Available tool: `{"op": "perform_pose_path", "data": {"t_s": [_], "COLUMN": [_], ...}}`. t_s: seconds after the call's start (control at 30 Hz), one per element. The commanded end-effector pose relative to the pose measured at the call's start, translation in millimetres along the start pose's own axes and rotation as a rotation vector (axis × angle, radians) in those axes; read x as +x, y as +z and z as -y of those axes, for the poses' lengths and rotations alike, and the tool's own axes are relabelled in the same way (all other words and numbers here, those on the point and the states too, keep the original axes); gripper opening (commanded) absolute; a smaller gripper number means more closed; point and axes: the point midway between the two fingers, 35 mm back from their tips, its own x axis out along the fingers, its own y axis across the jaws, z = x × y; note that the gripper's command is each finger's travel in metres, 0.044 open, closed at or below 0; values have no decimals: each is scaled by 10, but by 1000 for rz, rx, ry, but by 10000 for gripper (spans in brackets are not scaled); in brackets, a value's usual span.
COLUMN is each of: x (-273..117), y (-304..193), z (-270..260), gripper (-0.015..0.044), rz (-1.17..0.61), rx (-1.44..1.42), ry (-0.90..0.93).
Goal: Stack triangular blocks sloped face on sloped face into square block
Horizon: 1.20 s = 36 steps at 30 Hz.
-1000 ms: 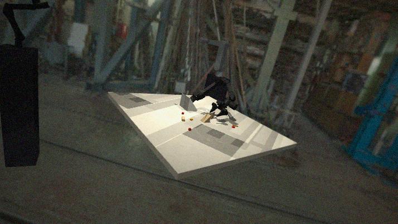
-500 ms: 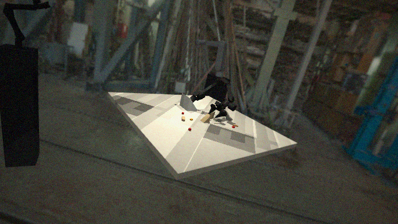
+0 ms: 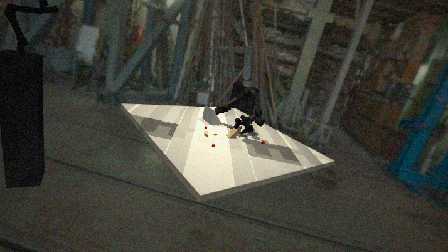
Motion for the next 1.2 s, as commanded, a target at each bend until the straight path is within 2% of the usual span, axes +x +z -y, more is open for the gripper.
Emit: {"op": "perform_pose_path", "data": {"t_s": [0.0, 1.17], "x": [95, 500], "y": [8, -47], "z": [46, 111], "gripper": [440, 440], "rz": [2, 3], "rx": [-12, -4], "ry": [-20, -17]}}
